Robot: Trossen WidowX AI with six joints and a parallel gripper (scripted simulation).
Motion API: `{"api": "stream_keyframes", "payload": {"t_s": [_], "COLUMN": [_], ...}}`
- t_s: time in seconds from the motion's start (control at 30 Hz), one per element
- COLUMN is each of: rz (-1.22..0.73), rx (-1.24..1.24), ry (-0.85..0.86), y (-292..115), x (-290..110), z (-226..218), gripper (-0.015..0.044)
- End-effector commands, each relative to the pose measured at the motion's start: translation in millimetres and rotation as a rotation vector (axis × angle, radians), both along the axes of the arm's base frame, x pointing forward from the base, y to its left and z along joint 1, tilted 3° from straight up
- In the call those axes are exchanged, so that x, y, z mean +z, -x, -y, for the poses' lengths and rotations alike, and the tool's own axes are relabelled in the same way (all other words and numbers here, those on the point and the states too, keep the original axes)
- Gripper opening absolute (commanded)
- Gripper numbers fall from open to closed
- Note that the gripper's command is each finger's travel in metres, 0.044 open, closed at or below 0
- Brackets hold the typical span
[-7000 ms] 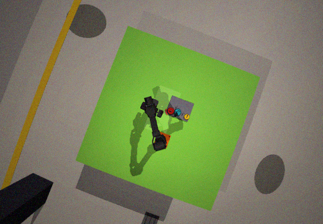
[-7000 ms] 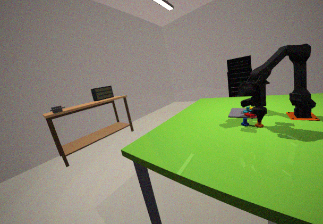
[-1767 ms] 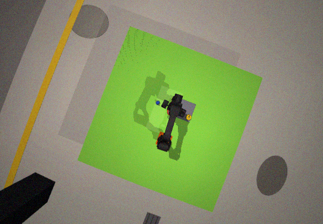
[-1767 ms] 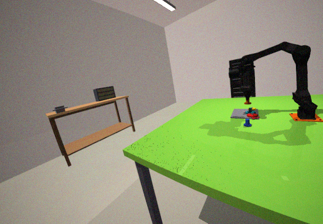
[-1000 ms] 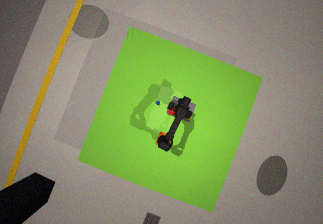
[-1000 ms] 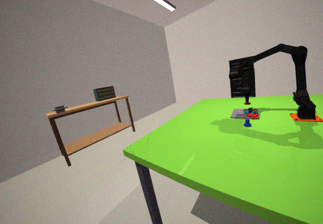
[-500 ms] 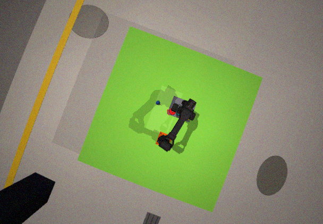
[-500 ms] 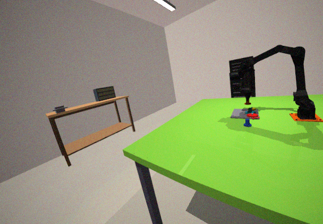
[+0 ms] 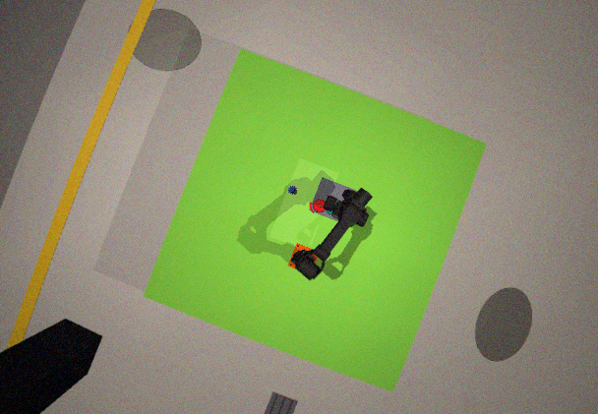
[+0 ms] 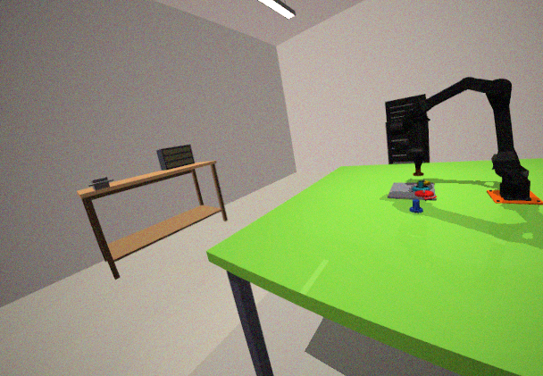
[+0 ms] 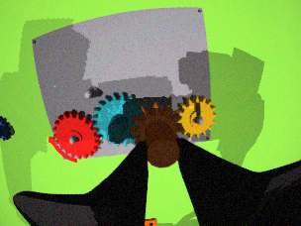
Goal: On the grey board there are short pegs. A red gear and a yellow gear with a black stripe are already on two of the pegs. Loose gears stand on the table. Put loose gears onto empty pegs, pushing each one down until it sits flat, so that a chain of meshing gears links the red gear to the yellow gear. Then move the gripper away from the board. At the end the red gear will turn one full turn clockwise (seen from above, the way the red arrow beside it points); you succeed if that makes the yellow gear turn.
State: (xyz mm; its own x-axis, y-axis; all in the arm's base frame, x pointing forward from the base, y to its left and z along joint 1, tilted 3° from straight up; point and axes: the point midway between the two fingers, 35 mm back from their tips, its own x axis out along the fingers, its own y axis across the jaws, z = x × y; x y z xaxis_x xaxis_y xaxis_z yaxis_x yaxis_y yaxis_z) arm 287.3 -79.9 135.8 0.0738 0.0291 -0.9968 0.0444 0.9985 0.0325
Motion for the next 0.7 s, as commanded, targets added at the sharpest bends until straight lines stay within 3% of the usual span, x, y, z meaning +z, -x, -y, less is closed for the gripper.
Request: {"api": "stream_keyframes", "payload": {"t_s": [0.0, 0.67], "rz": [-0.010, -0.009], "rx": [0.004, 0.044], "ry": [-0.007, -0.004], "y": [2.8, 4.9], "x": [-6.5, -3.7], "z": [6.6, 11.8], "gripper": [0.0000, 0.0000]}}
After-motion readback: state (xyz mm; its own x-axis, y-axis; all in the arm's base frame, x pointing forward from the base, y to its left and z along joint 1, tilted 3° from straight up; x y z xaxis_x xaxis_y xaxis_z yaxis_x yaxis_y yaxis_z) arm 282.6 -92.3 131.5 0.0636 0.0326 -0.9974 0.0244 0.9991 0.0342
